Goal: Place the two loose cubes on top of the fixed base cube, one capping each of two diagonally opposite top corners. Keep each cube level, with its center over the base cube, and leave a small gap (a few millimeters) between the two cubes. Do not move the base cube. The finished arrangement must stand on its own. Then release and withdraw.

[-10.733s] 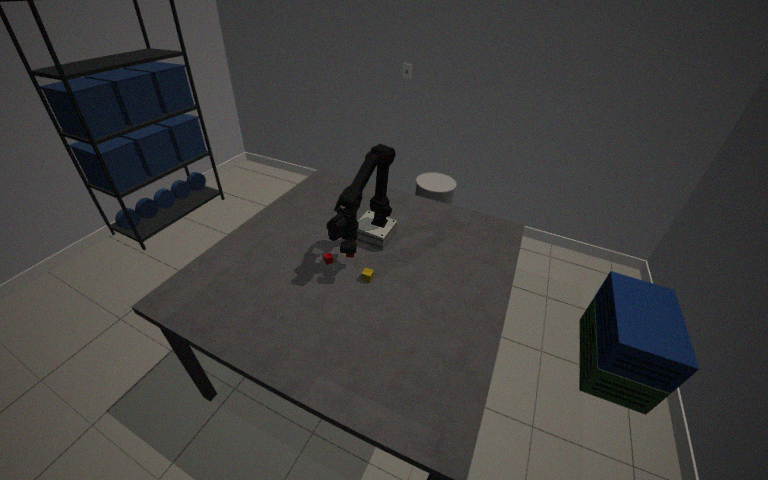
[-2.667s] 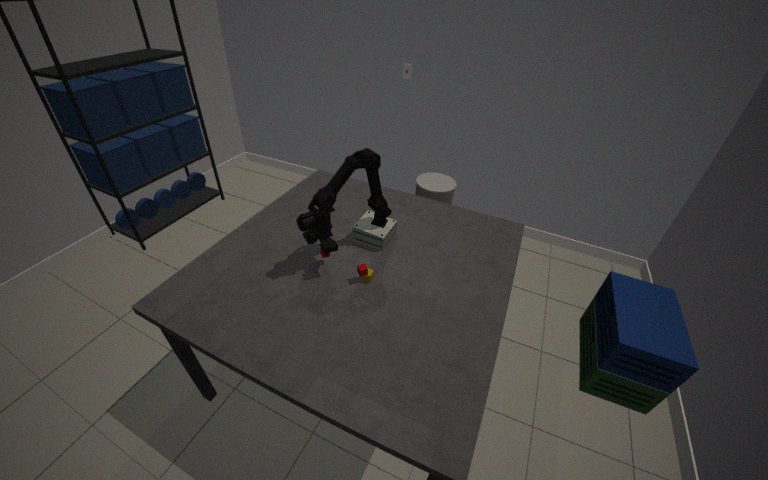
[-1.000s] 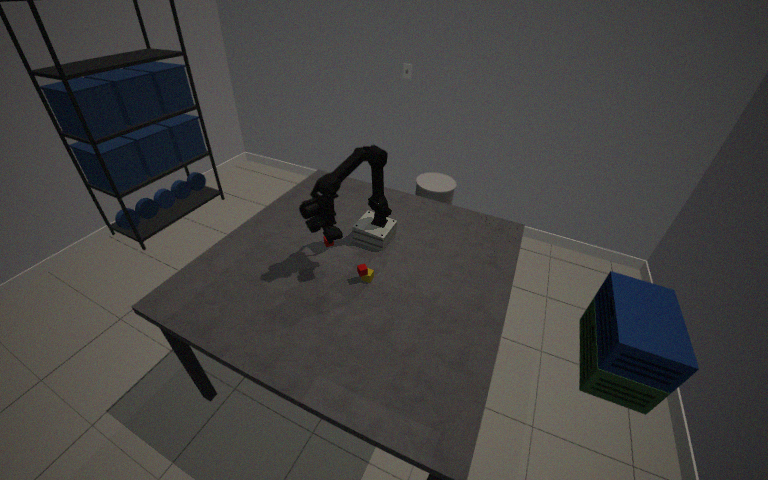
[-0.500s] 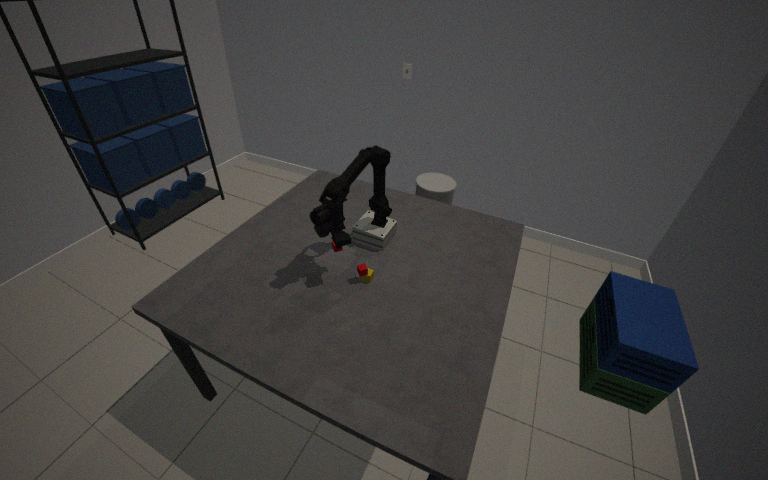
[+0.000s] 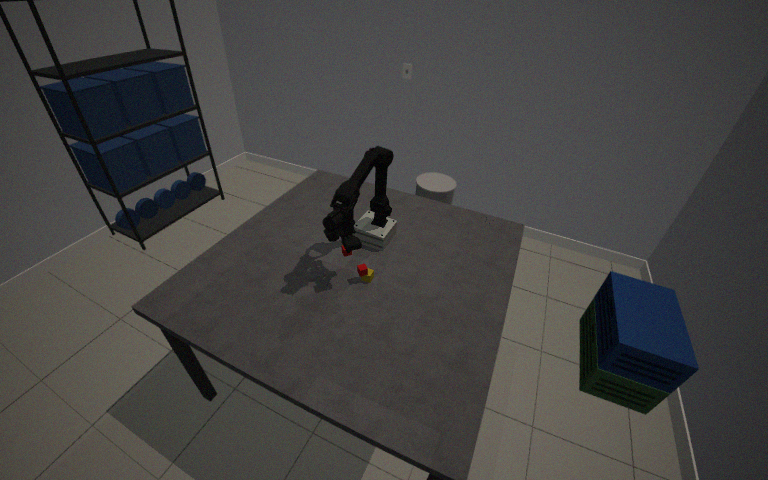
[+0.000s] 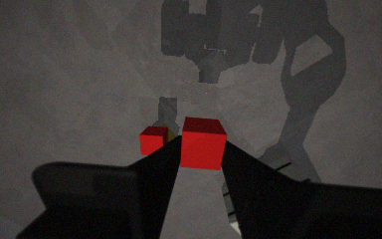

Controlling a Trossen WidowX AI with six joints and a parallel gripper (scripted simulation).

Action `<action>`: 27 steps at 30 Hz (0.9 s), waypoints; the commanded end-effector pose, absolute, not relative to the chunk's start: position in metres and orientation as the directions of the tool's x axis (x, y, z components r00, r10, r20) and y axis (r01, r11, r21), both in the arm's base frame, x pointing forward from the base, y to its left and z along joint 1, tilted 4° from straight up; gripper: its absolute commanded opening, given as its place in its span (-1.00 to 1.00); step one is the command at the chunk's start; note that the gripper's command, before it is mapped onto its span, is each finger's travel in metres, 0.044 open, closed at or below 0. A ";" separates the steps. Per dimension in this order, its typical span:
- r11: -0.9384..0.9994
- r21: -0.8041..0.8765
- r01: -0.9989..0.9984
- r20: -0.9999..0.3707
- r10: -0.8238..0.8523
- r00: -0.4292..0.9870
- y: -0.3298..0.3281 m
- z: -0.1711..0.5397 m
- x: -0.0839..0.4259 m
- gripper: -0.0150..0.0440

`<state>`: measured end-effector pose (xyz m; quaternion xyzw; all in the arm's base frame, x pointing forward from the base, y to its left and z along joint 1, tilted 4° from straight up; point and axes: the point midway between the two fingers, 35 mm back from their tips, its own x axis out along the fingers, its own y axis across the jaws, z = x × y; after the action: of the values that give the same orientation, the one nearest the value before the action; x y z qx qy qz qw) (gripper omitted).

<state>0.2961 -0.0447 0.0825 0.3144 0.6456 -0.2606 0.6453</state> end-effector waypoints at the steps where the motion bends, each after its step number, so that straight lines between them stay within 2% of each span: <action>1: 0.660 0.075 0.747 -0.997 0.075 0.035 -0.034 0.083 0.297 -0.14; 27: 0.644 0.072 0.762 -0.996 0.080 0.026 0.048 0.086 0.291 -0.14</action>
<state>0.2927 0.0409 0.0859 0.3252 0.6459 -0.2653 0.6378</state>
